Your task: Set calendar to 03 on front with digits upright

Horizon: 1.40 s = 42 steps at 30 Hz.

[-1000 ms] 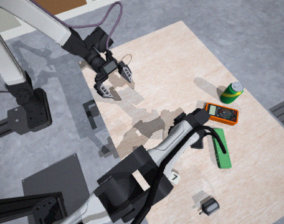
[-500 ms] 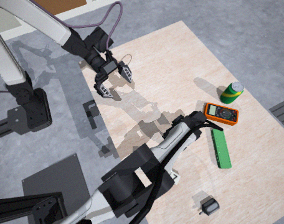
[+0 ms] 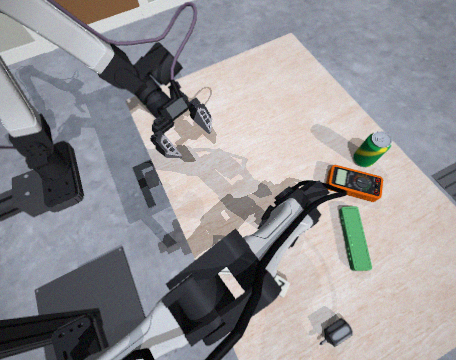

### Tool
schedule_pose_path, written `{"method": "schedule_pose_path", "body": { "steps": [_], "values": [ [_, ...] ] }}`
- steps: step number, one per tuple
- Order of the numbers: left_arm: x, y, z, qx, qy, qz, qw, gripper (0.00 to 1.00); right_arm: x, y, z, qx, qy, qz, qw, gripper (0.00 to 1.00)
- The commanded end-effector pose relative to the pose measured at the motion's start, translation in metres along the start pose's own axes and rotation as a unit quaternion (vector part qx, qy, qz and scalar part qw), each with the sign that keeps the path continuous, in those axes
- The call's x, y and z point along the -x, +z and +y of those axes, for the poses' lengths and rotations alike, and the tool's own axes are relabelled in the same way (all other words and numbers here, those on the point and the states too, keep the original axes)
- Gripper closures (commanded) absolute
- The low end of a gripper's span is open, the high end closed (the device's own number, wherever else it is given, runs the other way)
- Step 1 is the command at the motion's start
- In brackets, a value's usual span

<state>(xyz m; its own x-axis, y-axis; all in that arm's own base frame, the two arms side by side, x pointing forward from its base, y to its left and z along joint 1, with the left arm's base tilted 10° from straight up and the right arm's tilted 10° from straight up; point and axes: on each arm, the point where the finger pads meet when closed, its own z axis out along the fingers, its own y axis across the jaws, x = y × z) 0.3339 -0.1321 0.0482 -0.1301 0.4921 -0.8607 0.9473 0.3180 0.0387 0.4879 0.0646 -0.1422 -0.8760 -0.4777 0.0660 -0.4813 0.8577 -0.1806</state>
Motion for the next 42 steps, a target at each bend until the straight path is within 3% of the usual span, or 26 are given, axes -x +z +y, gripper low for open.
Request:
{"method": "schedule_pose_path", "body": {
  "steps": [1,15,18,19,29,42],
  "values": [
    [0.01,-0.003,0.008,0.005,0.015,-0.011,1.0,0.0,0.008,0.0,-0.005,-0.003,-0.009,-0.012,1.0,0.69],
    [0.01,-0.003,0.008,0.005,0.015,-0.011,1.0,0.0,0.014,0.002,-0.009,-0.004,-0.012,-0.014,1.0,0.69],
    [0.01,-0.003,0.008,0.005,0.015,-0.011,1.0,0.0,0.018,-0.017,-0.006,-0.009,-0.01,-0.031,0.999,0.35],
    [0.01,-0.003,0.008,0.005,0.015,-0.011,1.0,0.0,0.016,-0.022,-0.004,-0.008,-0.009,-0.028,1.0,0.34],
    [0.01,-0.003,0.008,0.005,0.015,-0.011,1.0,0.0,0.018,-0.091,-0.007,-0.01,-0.007,-0.034,0.999,0.35],
    [0.01,-0.003,0.008,0.005,0.015,-0.011,1.0,0.0,0.003,-0.083,-0.042,-0.016,-0.028,-0.063,0.998,0.35]
  ]
}}
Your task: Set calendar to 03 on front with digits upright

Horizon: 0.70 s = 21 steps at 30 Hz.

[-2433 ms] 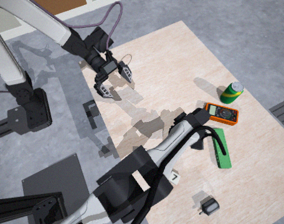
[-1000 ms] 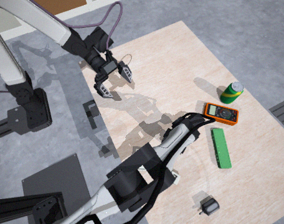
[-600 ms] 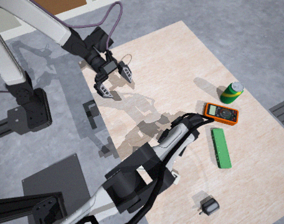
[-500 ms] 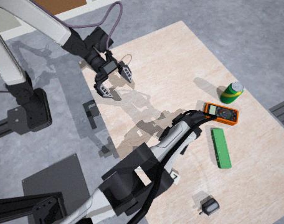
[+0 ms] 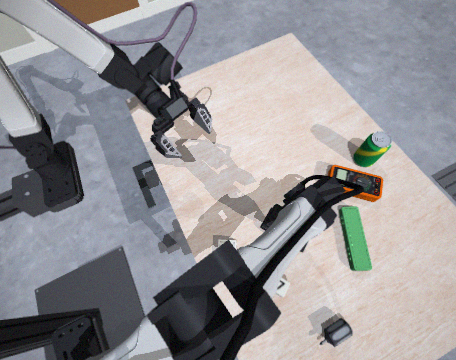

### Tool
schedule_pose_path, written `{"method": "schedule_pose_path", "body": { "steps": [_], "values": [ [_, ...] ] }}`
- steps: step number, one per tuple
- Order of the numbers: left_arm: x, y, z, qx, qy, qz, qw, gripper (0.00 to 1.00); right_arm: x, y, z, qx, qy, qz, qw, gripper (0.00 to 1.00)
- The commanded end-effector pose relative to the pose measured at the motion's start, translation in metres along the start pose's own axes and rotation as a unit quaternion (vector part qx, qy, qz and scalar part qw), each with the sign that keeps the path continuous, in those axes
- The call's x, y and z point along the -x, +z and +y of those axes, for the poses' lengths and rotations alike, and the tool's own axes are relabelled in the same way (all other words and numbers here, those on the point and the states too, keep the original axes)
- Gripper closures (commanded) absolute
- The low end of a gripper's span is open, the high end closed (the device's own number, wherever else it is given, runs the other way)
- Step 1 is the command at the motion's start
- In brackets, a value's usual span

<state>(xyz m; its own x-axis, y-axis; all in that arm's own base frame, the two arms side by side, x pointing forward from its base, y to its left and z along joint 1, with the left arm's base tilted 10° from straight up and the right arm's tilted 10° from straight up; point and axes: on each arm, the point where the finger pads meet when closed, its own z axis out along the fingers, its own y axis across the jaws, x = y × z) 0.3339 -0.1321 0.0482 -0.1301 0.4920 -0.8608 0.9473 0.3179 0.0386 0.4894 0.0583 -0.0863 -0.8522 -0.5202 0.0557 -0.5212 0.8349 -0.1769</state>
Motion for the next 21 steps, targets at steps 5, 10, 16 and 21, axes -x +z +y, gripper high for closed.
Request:
{"method": "schedule_pose_path", "body": {
  "steps": [5,10,16,21],
  "values": [
    [0.01,-0.003,0.008,0.005,0.015,-0.011,1.0,0.0,-0.021,-0.019,-0.045,-0.02,-0.011,-0.054,0.998,0.35],
    [0.01,-0.003,0.008,0.005,0.015,-0.011,1.0,0.0,-0.052,-0.01,-0.056,-0.019,-0.011,-0.047,0.999,0.35],
    [0.01,-0.003,0.008,0.005,0.015,-0.011,1.0,0.0,-0.086,-0.001,-0.063,-0.016,-0.009,-0.039,0.999,0.35],
    [0.01,-0.003,0.008,0.005,0.015,-0.011,1.0,0.0,-0.104,0.007,-0.064,-0.012,-0.006,-0.032,0.999,0.35]
  ]
}}
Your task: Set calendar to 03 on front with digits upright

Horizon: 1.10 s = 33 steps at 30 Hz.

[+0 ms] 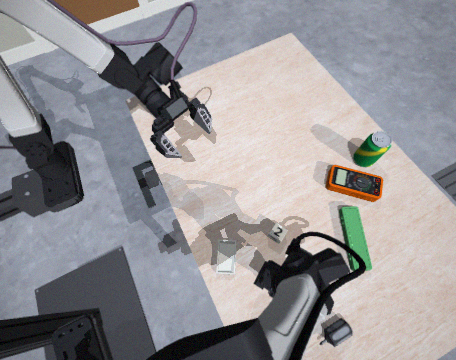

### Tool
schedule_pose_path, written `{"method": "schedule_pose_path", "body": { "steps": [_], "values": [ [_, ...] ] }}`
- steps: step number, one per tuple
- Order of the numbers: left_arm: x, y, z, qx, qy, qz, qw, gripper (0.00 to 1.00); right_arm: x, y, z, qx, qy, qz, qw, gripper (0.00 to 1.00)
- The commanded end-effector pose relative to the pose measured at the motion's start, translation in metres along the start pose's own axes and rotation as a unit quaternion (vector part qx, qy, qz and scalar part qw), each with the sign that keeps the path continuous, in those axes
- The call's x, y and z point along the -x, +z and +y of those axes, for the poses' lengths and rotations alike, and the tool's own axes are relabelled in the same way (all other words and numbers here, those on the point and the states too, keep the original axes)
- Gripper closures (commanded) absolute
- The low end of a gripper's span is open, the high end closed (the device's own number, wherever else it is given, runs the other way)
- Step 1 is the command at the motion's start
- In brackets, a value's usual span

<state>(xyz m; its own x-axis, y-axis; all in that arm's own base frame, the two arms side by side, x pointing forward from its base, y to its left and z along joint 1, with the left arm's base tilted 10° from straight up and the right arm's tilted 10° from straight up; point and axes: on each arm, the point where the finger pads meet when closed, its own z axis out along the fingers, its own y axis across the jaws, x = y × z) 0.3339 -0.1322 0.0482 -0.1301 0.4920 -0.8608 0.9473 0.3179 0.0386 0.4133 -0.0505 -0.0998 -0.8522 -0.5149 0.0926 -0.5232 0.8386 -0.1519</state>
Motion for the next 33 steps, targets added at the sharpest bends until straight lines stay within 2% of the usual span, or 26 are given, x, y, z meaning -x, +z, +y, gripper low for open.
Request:
{"method": "schedule_pose_path", "body": {
  "steps": [1,3,7,10,13,14,17,19,24,28,33],
  "values": [
    [0.01,-0.003,0.008,0.005,0.015,-0.011,1.0,0.0,0.016,-0.024,-0.015,-0.025,-0.005,-0.051,0.998,0.35],
    [0.01,-0.003,0.008,0.005,0.015,-0.011,1.0,0.0,0.014,-0.022,-0.013,-0.024,-0.006,-0.049,0.998,0.35],
    [0.01,-0.003,0.008,0.005,0.015,-0.011,1.0,0.0,0.013,0.002,-0.01,-0.013,-0.006,-0.034,0.999,0.36],
    [0.01,-0.003,0.008,0.005,0.015,-0.011,1.0,0.0,0.014,0.023,-0.012,-0.012,-0.006,-0.031,0.999,0.42],
    [0.01,-0.003,0.008,0.005,0.015,-0.011,1.0,0.0,0.012,0.028,-0.01,-0.01,-0.007,-0.028,1.0,0.46],
    [0.01,-0.003,0.008,0.005,0.015,-0.011,1.0,0.0,0.013,0.023,-0.01,-0.013,-0.007,-0.031,0.999,0.46],
    [0.01,-0.003,0.008,0.005,0.015,-0.011,1.0,0.0,0.018,0.01,-0.014,-0.022,-0.007,-0.044,0.999,0.55],
    [0.01,-0.003,0.008,0.005,0.015,-0.011,1.0,0.0,0.018,0.01,-0.014,-0.022,-0.007,-0.044,0.999,0.55],
    [0.01,-0.003,0.008,0.005,0.015,-0.011,1.0,0.0,0.017,0.006,-0.015,-0.022,-0.005,-0.043,0.999,0.69],
    [0.01,-0.003,0.004,-0.003,0.014,-0.014,1.0,0.0,0.014,0.0,-0.009,-0.017,-0.006,-0.036,0.999,0.69],
    [0.016,-0.004,-0.008,-0.03,0.022,-0.037,0.999,0.0,0.01,-0.034,-0.003,-0.017,-0.005,-0.033,0.999,0.69]
  ]
}}
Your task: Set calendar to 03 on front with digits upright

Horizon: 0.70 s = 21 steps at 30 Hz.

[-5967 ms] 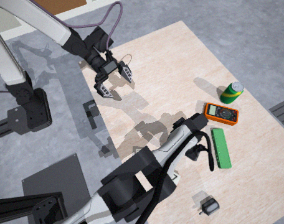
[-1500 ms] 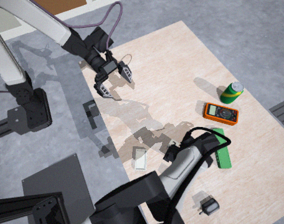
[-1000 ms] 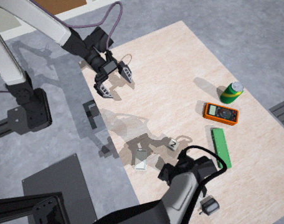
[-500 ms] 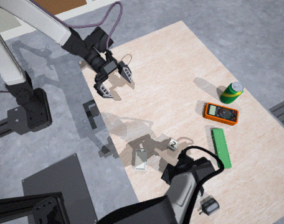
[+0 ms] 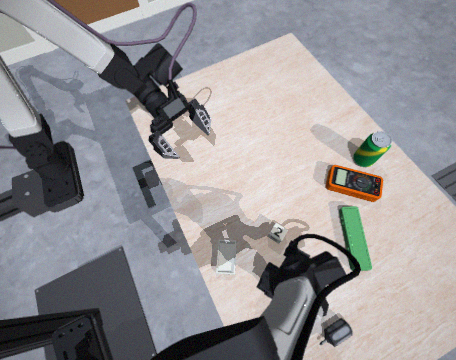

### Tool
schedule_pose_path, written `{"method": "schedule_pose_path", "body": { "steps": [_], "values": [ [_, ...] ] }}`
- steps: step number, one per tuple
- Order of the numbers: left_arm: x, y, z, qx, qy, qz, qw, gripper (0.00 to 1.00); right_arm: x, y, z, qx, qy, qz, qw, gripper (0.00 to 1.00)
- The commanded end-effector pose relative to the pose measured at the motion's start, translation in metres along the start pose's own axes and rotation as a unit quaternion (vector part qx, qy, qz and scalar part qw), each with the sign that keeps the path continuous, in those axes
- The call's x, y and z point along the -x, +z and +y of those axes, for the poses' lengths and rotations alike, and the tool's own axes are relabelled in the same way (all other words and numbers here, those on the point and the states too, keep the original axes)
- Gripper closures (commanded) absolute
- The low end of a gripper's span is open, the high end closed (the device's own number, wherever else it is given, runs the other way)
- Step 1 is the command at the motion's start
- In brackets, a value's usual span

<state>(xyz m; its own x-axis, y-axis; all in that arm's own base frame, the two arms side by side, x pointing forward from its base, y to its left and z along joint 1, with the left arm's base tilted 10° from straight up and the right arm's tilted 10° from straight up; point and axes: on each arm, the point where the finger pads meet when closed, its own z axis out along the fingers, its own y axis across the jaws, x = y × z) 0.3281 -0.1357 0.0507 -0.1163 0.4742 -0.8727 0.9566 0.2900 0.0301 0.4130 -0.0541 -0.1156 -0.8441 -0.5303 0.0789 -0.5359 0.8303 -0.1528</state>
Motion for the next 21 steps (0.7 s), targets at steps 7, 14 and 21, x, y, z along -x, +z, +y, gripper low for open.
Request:
{"method": "schedule_pose_path", "body": {
  "steps": [7,14,21],
  "values": [
    [0.012,-0.004,-0.014,-0.037,0.025,-0.029,0.999,0.0,0.013,-0.07,0.023,-0.021,-0.003,-0.025,0.999,0.69],
    [-0.003,-0.005,-0.027,-0.055,0.035,0.004,0.998,0.0,0.028,-0.066,0.072,-0.034,-0.104,-0.041,0.993,0.69],
    [-0.012,-0.006,-0.035,-0.065,0.042,0.025,0.997,0.0,0.026,-0.049,0.125,-0.023,-0.184,-0.022,0.982,0.69]
  ]
}}
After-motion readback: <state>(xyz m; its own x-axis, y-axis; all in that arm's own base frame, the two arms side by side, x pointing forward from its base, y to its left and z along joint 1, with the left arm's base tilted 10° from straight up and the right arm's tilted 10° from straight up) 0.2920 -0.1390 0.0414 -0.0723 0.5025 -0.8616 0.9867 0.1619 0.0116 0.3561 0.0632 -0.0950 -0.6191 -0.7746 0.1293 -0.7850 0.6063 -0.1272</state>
